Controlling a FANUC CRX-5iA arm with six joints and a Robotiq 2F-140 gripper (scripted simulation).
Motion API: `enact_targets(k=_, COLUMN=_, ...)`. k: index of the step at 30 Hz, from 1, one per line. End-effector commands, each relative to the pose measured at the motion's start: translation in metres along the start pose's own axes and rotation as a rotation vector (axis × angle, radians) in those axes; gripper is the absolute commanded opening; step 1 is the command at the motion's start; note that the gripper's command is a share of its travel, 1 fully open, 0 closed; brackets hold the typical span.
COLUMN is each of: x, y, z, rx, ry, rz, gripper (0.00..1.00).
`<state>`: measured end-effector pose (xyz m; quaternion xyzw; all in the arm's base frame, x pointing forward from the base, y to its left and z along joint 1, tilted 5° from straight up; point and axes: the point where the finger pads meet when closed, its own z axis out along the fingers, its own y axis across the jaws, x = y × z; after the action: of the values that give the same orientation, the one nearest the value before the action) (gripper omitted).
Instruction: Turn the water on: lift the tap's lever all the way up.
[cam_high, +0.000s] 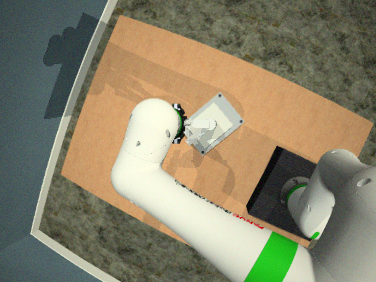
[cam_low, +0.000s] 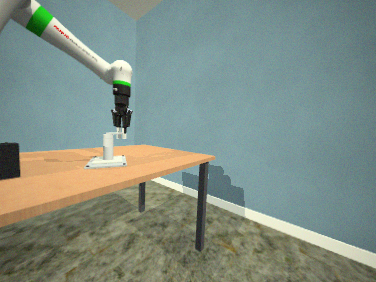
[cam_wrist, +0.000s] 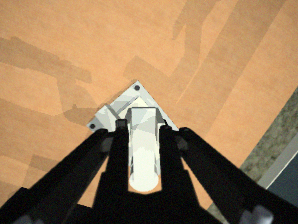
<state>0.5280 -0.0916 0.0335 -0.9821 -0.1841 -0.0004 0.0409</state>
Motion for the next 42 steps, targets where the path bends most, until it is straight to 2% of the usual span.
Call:
enact_targets(k=1, x=0.0, y=0.0, z=0.0, rx=0.0, ry=0.0, rz=0.0, gripper=0.0)
enact_targets(k=13, x=0.0, y=0.0, z=-0.002, rx=0.0, ry=0.0, rz=0.0, gripper=0.0)
enact_targets(k=32, x=-0.011, y=0.0, z=-0.033, rx=0.0, ry=0.0, rz=0.0, gripper=0.0)
enact_targets(k=42, x=-0.013, y=0.0, z=-0.036, rx=0.0, ry=0.0, rz=0.0, gripper=0.0)
